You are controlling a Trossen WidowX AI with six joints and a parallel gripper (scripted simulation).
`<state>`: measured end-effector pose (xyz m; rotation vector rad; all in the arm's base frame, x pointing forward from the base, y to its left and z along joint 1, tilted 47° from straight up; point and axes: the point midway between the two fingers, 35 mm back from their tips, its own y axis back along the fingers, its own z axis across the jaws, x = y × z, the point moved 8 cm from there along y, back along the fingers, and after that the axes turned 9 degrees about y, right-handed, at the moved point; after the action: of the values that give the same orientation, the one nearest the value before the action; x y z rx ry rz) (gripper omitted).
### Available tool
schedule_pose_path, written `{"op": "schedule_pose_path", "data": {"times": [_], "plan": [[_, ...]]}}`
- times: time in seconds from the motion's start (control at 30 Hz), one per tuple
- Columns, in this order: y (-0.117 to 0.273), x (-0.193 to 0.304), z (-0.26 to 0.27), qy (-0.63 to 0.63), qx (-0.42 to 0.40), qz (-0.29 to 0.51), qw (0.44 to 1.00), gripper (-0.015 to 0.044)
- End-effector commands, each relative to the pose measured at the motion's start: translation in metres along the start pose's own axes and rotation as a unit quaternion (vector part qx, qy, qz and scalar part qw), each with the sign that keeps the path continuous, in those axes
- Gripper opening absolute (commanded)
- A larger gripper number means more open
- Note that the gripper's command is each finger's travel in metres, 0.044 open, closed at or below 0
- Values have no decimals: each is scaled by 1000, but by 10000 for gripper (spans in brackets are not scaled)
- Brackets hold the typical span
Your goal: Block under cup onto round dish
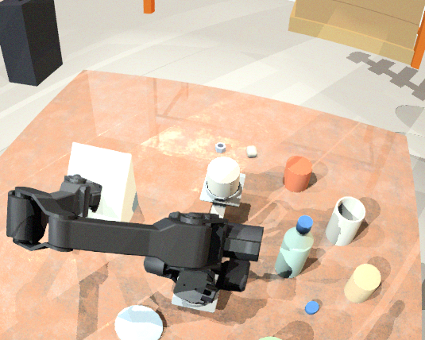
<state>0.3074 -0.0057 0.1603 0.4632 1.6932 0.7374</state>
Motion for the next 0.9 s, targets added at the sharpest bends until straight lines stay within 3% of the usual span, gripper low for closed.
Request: {"op": "schedule_pose_path", "data": {"times": [0.0,0.07,0.47,0.87], "plan": [[-1,0,0,2,1,-3,1000,321],[-1,0,0,2,1,-3,1000,308],[10,0,1,6,-4,-2,1000,0],[26,0,3,13,-10,-1,1000,0]]}}
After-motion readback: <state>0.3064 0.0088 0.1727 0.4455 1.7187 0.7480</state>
